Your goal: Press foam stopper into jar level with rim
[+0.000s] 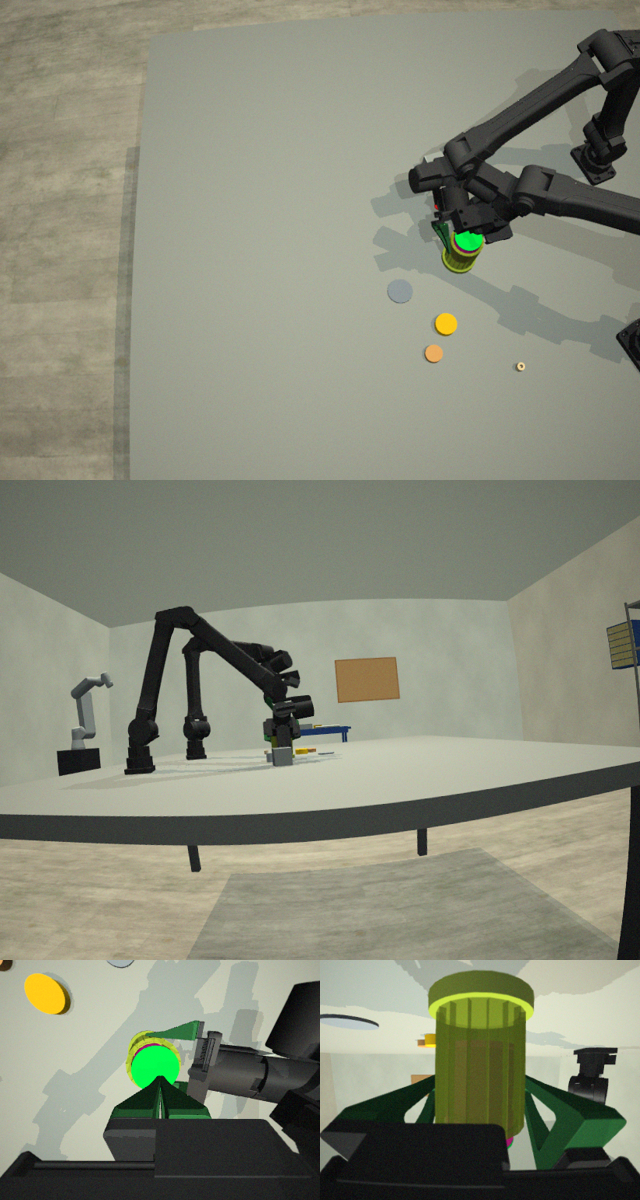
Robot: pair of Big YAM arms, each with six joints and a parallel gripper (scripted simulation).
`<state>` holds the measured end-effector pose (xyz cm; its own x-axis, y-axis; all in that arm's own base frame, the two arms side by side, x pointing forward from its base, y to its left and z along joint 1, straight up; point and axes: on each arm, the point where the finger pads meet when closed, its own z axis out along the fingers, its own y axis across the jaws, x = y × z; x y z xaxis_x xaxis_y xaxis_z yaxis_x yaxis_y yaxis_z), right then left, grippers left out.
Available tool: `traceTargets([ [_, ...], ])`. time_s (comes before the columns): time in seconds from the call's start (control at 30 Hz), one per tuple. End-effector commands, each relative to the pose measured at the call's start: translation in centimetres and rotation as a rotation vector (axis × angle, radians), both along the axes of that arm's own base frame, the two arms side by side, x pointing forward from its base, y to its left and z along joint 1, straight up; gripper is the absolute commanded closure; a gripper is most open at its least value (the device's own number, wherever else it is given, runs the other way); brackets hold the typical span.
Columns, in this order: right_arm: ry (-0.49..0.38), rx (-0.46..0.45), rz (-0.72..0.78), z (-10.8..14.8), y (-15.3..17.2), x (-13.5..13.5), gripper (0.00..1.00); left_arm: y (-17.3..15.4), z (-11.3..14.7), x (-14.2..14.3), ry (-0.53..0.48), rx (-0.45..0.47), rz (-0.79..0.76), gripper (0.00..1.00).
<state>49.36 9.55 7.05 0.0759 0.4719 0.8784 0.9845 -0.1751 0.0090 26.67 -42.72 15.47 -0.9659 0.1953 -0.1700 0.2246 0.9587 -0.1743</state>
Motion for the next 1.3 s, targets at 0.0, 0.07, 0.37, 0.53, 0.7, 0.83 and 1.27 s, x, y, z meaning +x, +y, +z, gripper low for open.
traceTargets([
  [0.0,0.007,-0.005,-0.034,0.1,-1.0,0.5,0.36,-0.4,1.5,0.7,-0.023,-0.045,0.02,1.0],
  [0.07,0.007,-0.005,-0.034,0.1,-1.0,0.5,0.36,-0.3,1.2,0.8,-0.019,-0.039,0.023,1.0],
  [0.37,0.007,-0.005,-0.034,0.1,-1.0,0.5,0.36,-0.6,1.4,0.6,-0.018,-0.033,0.011,1.0],
  [0.53,0.007,-0.005,-0.034,0.1,-1.0,0.5,0.36,-0.2,-0.6,0.7,-0.004,-0.015,0.024,1.0],
  [0.7,0.007,-0.005,-0.034,0.1,-1.0,0.5,0.36,-0.3,-1.5,0.7,-0.002,-0.012,0.024,1.0],
  [0.83,0.007,-0.005,-0.034,0.1,-1.0,0.5,0.36,-0.2,-2.2,0.8,-0.001,-0.011,0.024,1.0],
  [1.27,0.007,-0.005,-0.034,0.1,-1.0,0.5,0.36,-0.4,-3.3,0.8,-0.002,-0.012,0.023,1.0],
])
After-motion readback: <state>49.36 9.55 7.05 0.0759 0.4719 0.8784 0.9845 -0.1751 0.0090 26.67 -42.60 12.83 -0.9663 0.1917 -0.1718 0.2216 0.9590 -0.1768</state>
